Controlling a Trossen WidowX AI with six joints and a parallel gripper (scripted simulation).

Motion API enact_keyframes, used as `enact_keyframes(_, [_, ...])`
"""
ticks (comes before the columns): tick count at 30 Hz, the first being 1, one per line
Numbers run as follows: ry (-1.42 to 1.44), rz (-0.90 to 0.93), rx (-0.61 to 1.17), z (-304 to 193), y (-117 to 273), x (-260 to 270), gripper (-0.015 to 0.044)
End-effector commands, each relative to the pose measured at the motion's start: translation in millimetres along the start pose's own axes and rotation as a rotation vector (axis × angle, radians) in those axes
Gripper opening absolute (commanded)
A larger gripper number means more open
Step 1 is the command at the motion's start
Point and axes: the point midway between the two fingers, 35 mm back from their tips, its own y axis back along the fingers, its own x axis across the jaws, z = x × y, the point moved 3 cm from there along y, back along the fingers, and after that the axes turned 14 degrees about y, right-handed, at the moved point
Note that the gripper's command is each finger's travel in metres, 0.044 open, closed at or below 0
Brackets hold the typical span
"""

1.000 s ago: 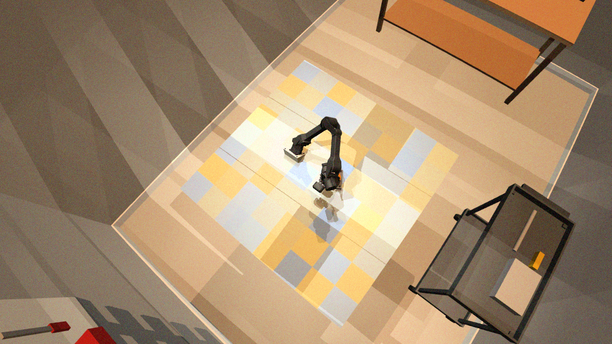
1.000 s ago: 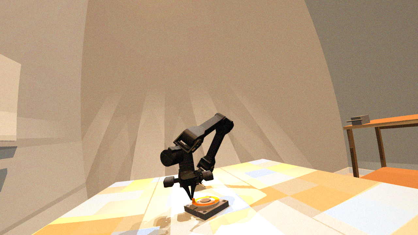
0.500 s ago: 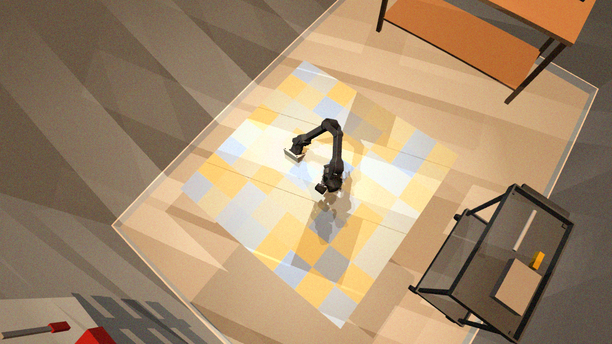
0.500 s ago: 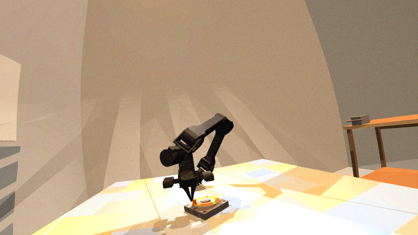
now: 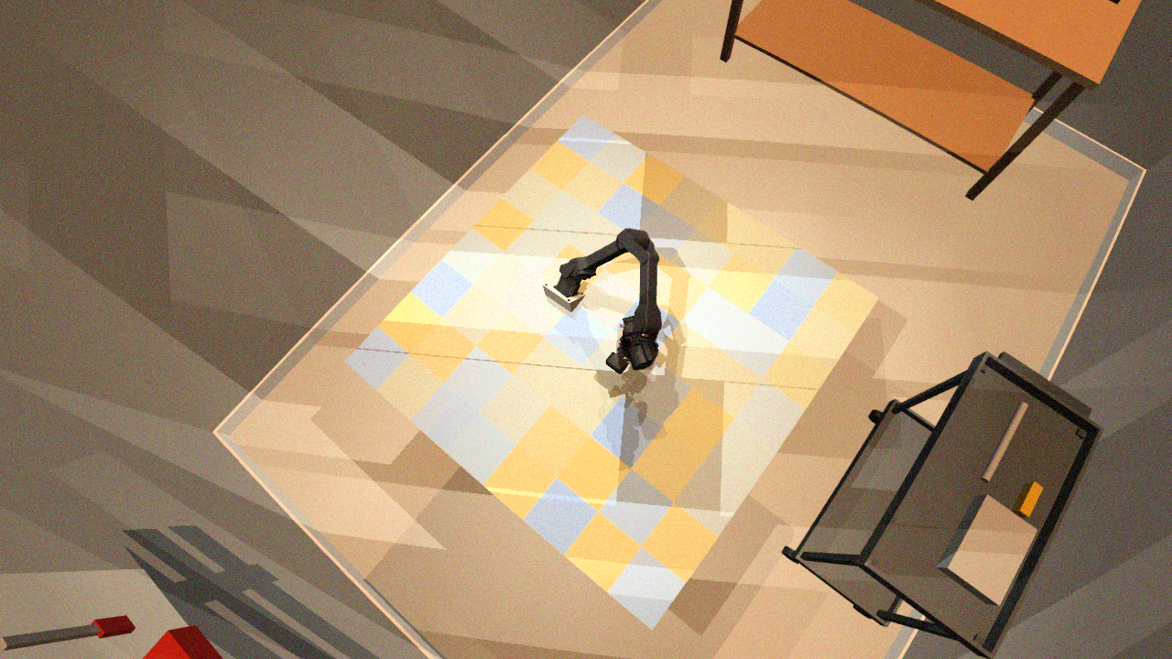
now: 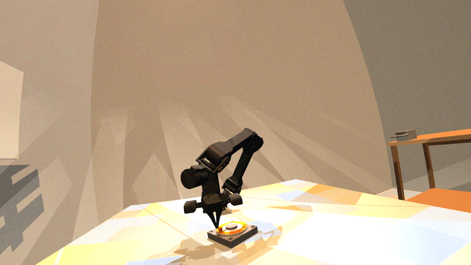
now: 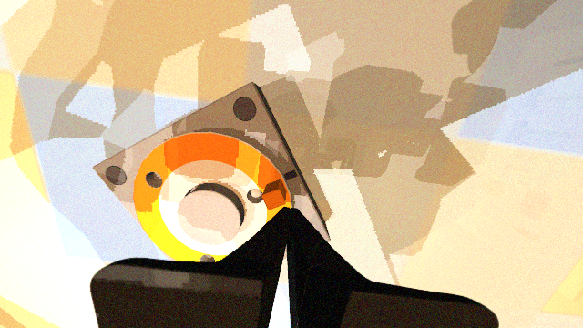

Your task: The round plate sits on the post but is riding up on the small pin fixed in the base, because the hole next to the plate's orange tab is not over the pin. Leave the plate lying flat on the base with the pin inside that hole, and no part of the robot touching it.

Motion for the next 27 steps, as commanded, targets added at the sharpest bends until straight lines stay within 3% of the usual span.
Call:
enact_keyframes(1, [0.001, -0.002, -0.008, 3, 7, -1, 0.0000])
enact_keyframes(10, [0.000, -0.003, -0.007, 1, 48, 2, 0.0000])
enact_keyframes(27, [-0.005, 0.003, -0.007, 0, 40, 2, 0.0000])
